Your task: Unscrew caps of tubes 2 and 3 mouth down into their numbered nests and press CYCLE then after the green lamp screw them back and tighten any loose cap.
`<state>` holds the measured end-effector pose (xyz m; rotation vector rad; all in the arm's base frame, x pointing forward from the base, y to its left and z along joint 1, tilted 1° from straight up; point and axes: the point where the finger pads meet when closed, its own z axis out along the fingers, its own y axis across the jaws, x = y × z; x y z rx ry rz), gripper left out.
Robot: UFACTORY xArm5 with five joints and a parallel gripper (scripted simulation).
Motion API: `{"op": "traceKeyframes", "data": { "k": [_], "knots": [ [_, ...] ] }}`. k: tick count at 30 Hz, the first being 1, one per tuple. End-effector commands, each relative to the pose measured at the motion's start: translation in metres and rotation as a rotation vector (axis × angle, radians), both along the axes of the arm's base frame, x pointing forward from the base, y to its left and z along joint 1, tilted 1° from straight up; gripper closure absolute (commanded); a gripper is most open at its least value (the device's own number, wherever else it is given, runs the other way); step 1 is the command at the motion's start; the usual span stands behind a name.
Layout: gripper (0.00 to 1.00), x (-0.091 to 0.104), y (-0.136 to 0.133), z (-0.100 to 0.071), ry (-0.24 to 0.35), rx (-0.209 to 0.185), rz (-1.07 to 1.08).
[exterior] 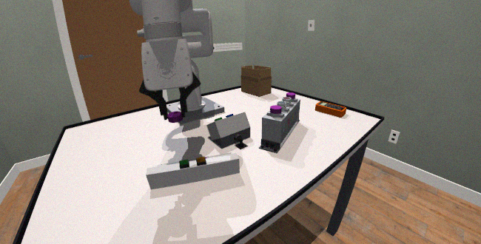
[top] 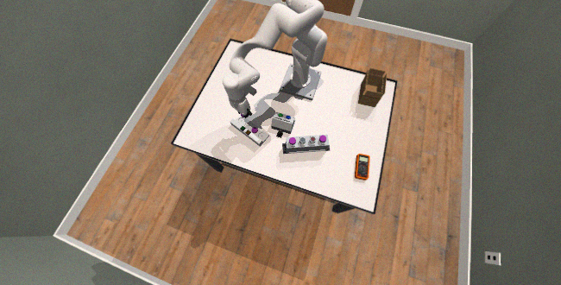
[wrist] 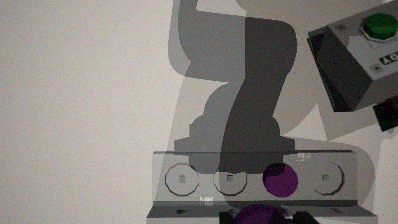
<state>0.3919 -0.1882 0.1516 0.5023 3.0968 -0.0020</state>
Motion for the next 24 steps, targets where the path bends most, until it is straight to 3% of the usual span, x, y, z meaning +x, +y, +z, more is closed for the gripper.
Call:
{"op": "traceKeyframes", "data": {
  "k": [1,10,12,24],
  "knots": [
    [1.00,0.001,-0.002,0.002,-0.001,-0.009,0.000],
    [1.00,0.002,-0.003,-0.044,-0.001,-0.009,0.000],
    [1.00,0.002,-0.003,-0.044,-0.001,-0.009,0.000],
    [1.00,0.002,-0.004,-0.104,0.000,-0.009,0.000]
  ]
}}
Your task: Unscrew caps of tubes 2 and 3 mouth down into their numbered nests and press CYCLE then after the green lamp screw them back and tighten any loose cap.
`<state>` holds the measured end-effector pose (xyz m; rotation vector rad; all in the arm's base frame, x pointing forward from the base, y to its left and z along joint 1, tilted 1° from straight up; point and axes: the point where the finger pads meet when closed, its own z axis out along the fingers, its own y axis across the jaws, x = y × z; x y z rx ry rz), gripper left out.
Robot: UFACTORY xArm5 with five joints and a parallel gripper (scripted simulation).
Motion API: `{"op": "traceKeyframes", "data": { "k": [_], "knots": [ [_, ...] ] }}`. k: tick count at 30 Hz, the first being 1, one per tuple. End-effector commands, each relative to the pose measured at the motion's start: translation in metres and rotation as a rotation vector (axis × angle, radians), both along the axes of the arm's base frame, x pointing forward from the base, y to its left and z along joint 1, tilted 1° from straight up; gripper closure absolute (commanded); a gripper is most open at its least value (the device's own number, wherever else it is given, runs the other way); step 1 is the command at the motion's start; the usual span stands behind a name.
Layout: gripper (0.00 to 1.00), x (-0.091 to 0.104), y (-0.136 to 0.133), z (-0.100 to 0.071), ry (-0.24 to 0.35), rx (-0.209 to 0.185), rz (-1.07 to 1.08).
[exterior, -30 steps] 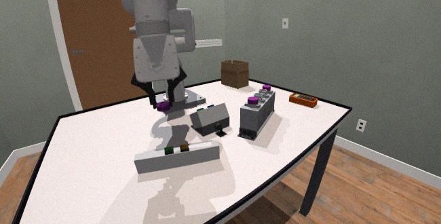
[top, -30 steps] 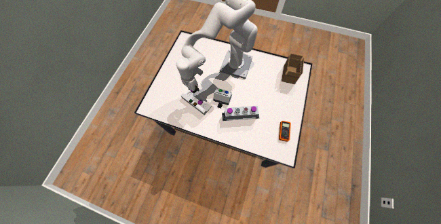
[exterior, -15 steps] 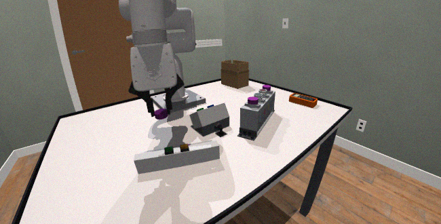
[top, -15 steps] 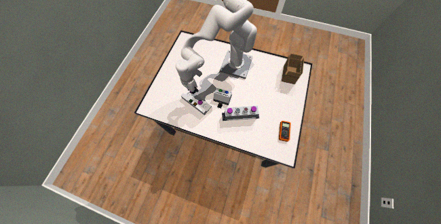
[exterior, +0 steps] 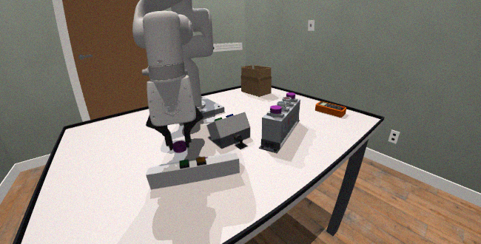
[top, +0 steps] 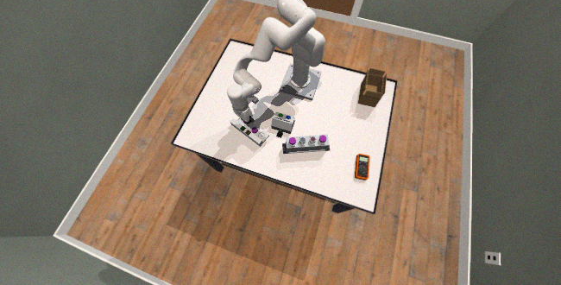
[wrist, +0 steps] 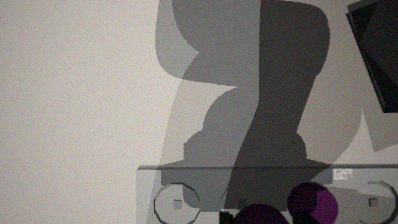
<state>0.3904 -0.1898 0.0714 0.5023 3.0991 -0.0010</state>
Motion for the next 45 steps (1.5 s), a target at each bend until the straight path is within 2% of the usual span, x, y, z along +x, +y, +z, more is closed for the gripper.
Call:
{"op": "traceKeyframes", "data": {
  "k": [1,3,5,7,45],
  "knots": [
    [1.00,0.004,-0.002,-0.028,-0.002,-0.010,0.000],
    [1.00,0.004,-0.003,-0.038,-0.002,-0.010,0.000],
    [1.00,0.004,-0.003,-0.038,-0.002,-0.010,0.000],
    [1.00,0.004,-0.003,-0.046,-0.002,-0.010,0.000],
    [1.00,0.003,-0.002,-0.049,-0.002,-0.010,0.000]
  ]
}}
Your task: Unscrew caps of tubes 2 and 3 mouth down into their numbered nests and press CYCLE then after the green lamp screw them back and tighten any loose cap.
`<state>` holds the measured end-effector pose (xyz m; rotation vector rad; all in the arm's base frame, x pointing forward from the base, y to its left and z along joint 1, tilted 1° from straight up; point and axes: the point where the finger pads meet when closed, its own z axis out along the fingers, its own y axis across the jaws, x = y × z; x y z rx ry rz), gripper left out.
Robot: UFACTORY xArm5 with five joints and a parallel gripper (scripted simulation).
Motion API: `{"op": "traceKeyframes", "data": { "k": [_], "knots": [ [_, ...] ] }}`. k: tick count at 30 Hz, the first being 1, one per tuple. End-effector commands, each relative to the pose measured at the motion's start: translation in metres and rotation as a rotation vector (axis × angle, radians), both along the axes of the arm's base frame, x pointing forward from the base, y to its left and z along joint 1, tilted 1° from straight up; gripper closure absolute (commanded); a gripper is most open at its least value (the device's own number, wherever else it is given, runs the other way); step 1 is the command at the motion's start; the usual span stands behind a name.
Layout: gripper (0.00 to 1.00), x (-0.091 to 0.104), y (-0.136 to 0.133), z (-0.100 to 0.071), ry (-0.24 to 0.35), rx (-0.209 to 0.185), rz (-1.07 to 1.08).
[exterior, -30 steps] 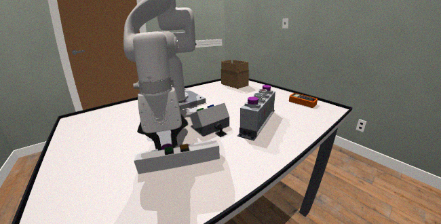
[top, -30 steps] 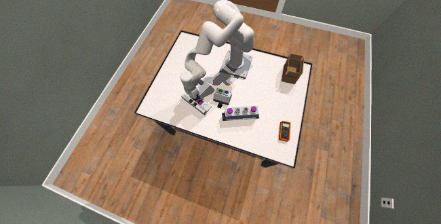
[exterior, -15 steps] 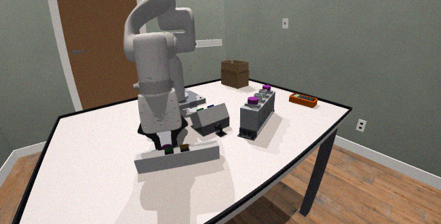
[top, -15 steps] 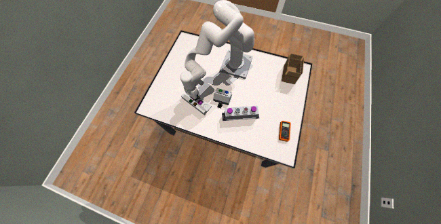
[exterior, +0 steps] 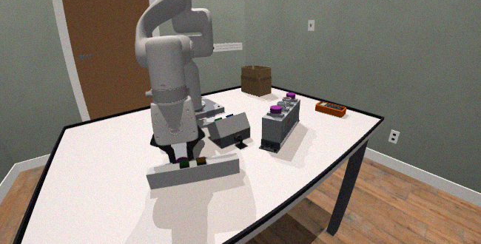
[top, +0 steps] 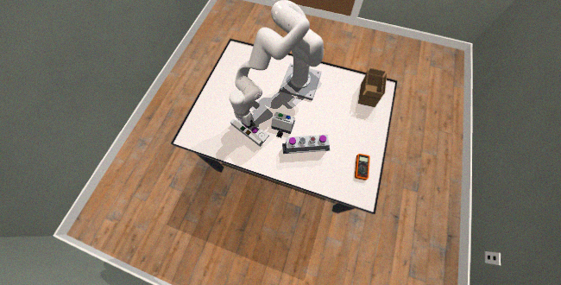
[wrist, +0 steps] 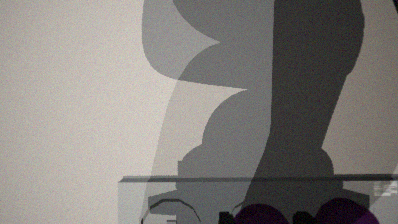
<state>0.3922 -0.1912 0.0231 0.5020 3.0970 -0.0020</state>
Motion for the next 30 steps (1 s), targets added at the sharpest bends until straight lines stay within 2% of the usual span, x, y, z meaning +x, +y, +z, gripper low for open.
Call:
{"op": "traceKeyframes", "data": {
  "k": [1,24,25,30],
  "knots": [
    [1.00,0.0013,-0.0006,-0.0008,0.000,-0.009,0.000],
    [1.00,0.0013,-0.0007,-0.0083,0.000,-0.009,0.000],
    [0.54,0.0013,-0.0007,-0.0083,0.000,-0.009,0.000],
    [0.54,0.0013,-0.0007,-0.0083,0.000,-0.009,0.000]
  ]
}}
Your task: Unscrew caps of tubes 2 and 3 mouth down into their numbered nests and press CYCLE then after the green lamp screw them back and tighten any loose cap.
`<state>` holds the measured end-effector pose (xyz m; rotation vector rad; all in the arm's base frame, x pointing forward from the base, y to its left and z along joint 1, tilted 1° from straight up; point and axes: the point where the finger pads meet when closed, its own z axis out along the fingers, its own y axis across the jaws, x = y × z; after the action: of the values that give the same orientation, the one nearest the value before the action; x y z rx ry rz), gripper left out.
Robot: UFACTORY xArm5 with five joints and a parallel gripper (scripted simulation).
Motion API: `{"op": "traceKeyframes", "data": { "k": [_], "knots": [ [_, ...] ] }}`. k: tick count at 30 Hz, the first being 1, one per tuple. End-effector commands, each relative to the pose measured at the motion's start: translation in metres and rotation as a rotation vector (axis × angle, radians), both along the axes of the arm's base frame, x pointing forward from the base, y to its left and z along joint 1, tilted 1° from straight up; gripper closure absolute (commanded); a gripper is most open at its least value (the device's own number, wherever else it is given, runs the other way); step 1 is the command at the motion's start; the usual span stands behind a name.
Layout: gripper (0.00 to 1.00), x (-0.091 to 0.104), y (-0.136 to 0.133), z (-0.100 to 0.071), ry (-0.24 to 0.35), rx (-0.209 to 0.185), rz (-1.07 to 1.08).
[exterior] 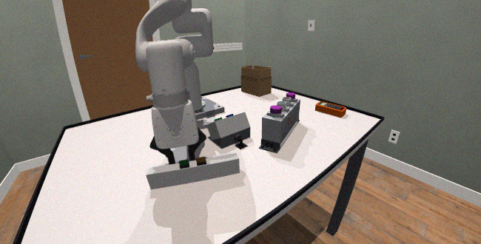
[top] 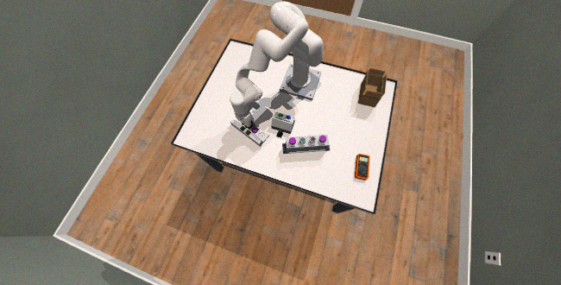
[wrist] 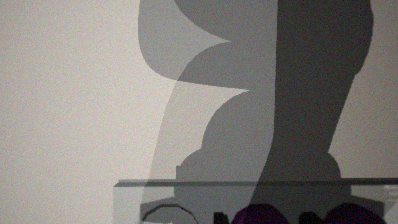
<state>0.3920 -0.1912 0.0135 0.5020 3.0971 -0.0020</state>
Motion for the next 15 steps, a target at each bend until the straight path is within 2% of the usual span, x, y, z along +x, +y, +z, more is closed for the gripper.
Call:
{"op": "traceKeyframes", "data": {
  "k": [1,9,13,15],
  "knots": [
    [0.54,0.001,-0.001,0.001,-0.001,-0.009,0.000],
    [0.54,0.001,-0.001,0.001,-0.001,-0.009,0.000],
    [0.54,0.001,-0.001,0.021,-0.001,-0.009,0.000],
    [0.54,0.001,-0.001,0.021,-0.001,-0.009,0.000]
  ]
}}
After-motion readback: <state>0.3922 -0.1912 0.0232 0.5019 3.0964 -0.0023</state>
